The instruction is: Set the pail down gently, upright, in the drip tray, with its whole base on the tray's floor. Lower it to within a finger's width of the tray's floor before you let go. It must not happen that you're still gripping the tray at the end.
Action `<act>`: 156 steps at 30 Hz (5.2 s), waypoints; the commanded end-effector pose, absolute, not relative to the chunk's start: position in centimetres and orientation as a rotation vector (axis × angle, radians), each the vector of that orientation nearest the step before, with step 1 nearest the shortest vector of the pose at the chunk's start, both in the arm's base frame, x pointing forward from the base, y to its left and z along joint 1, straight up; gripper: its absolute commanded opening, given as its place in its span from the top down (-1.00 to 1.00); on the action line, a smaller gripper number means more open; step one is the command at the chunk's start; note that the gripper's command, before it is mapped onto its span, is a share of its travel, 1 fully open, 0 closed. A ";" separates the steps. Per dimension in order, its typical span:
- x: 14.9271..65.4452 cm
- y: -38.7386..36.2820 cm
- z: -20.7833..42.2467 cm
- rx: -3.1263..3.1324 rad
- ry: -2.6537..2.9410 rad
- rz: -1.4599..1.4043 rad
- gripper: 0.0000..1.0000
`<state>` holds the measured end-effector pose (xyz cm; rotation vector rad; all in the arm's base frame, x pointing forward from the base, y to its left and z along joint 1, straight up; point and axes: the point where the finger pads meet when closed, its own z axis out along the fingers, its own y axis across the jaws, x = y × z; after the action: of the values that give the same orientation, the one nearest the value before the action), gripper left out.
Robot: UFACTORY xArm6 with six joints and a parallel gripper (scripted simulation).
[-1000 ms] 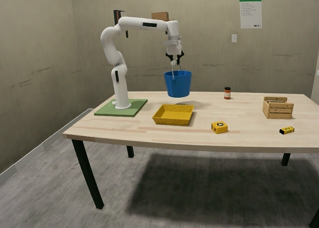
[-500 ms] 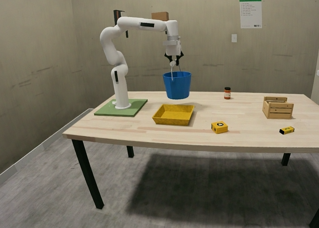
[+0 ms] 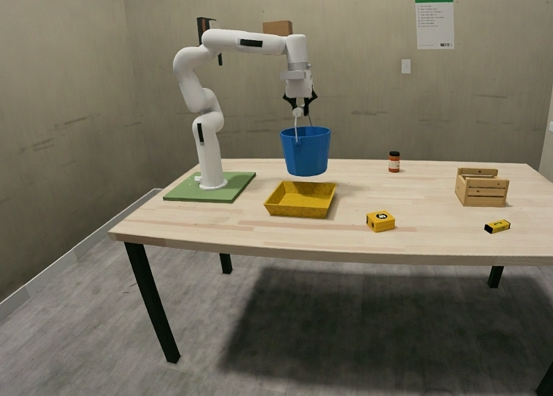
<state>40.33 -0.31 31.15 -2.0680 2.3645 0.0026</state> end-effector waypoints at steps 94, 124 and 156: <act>40.4 -13.9 31.3 -2.066 2.362 -0.003 1.00; 40.4 -13.9 31.3 -2.066 2.362 -0.003 1.00; 40.4 -13.9 31.3 -2.066 2.362 -0.003 1.00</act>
<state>40.30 -13.89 31.10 -2.0678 2.3640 0.0034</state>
